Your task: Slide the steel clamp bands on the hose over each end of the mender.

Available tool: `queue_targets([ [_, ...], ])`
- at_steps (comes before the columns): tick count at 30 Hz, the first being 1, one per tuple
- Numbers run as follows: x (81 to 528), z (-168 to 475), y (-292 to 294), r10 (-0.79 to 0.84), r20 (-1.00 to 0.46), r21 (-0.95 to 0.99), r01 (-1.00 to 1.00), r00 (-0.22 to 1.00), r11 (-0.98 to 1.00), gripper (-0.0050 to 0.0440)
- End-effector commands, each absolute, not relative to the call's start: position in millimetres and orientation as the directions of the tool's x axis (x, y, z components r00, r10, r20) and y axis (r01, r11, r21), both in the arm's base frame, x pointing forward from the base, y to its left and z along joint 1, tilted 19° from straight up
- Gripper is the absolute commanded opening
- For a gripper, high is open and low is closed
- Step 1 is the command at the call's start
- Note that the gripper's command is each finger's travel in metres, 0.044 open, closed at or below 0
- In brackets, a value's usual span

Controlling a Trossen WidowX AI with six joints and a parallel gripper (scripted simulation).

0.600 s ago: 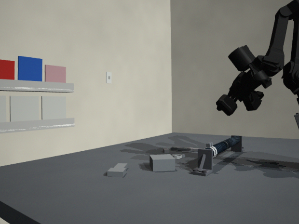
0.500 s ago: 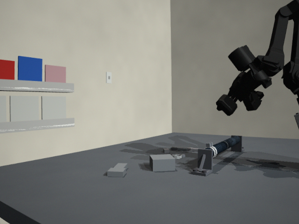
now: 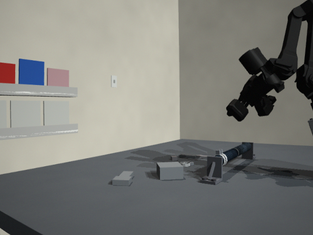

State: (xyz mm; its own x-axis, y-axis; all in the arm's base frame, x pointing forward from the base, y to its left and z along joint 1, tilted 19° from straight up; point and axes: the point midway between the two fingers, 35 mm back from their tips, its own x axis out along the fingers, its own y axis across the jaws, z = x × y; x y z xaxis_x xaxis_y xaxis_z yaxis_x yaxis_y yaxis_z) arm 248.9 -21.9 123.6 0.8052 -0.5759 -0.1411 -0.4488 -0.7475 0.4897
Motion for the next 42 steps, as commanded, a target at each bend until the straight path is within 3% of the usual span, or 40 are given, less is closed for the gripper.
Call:
queue_targets([
  [1,251,123,-21,-0.57,-0.152,0.551,-0.41,0.807,-0.727,0.044],
  [4,261,119,-19,-0.546,-0.199,0.752,-0.23,0.813,-0.617,0.044],
  [8,268,116,-17,-0.527,-0.242,0.878,-0.047,0.815,-0.477,0.044],
  [17,279,109,-15,-0.493,-0.321,0.946,0.295,0.809,-0.132,0.044],
  [23,288,102,-14,-0.457,-0.405,0.83,0.528,0.791,0.179,0.044],
  [29,294,96,-13,-0.426,-0.479,0.616,0.64,0.767,0.459,0.044],
  [33,295,94,-13,-0.415,-0.504,0.53,0.651,0.758,0.544,0.044],
  [42,299,84,-13,-0.355,-0.627,0.061,0.498,0.694,0.865,0.044],
])
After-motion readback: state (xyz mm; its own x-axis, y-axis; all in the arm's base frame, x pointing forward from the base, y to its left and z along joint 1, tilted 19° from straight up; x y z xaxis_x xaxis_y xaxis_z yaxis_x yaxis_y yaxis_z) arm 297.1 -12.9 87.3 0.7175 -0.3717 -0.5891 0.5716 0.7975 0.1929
